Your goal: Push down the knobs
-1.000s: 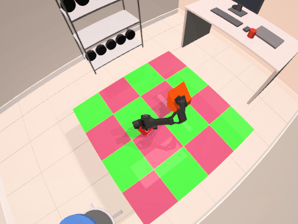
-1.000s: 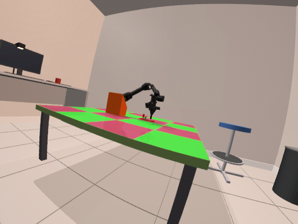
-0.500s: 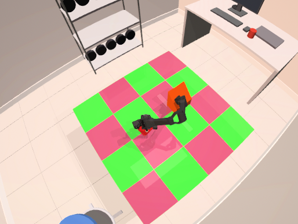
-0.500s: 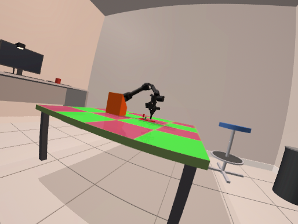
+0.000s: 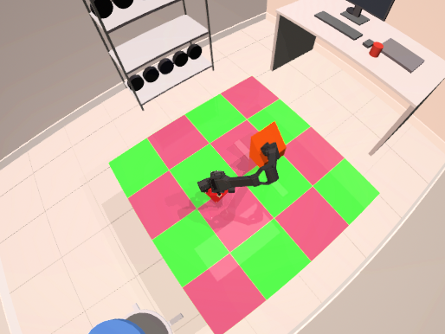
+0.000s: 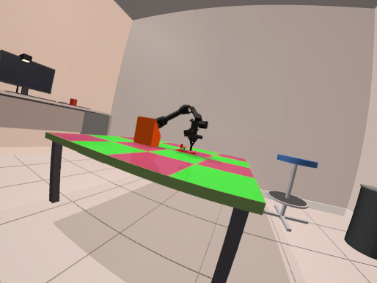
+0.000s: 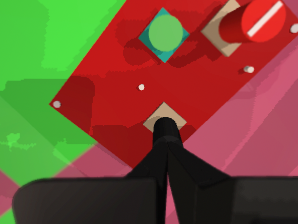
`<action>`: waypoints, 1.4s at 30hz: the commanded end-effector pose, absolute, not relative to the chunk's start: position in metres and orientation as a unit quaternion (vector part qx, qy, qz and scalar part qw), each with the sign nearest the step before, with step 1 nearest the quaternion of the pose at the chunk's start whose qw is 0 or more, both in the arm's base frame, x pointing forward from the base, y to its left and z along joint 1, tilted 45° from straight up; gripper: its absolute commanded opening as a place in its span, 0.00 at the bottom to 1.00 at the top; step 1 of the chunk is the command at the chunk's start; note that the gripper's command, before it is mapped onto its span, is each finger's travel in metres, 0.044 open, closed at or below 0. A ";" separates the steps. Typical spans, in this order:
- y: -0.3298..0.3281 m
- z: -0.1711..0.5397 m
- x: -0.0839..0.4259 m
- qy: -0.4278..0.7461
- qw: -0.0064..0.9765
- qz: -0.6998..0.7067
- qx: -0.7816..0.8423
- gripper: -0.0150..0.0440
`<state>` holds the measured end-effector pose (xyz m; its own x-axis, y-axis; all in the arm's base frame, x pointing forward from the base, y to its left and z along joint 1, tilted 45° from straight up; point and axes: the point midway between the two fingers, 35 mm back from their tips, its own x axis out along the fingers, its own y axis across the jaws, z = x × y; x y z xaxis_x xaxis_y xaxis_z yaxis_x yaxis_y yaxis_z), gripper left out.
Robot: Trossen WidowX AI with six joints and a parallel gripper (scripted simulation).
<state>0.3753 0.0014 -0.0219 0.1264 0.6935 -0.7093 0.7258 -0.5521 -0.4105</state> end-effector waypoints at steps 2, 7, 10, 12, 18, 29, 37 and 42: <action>0.018 -0.034 0.379 0.488 0.027 -0.458 0.742 0.25; 0.019 -0.034 0.379 0.488 0.027 -0.458 0.742 0.25; 0.019 -0.035 0.379 0.488 0.027 -0.458 0.742 0.25; 0.019 -0.035 0.379 0.488 0.027 -0.458 0.742 0.25; 0.019 -0.035 0.379 0.488 0.027 -0.458 0.742 0.25; 0.019 -0.035 0.379 0.488 0.027 -0.458 0.742 0.25; 0.011 -0.027 0.378 0.488 0.027 -0.459 0.742 0.25; 0.005 -0.022 0.378 0.488 0.027 -0.459 0.742 0.25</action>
<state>0.3758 0.0003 -0.0193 0.1184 0.6964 -0.7078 0.7299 -0.5443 -0.4135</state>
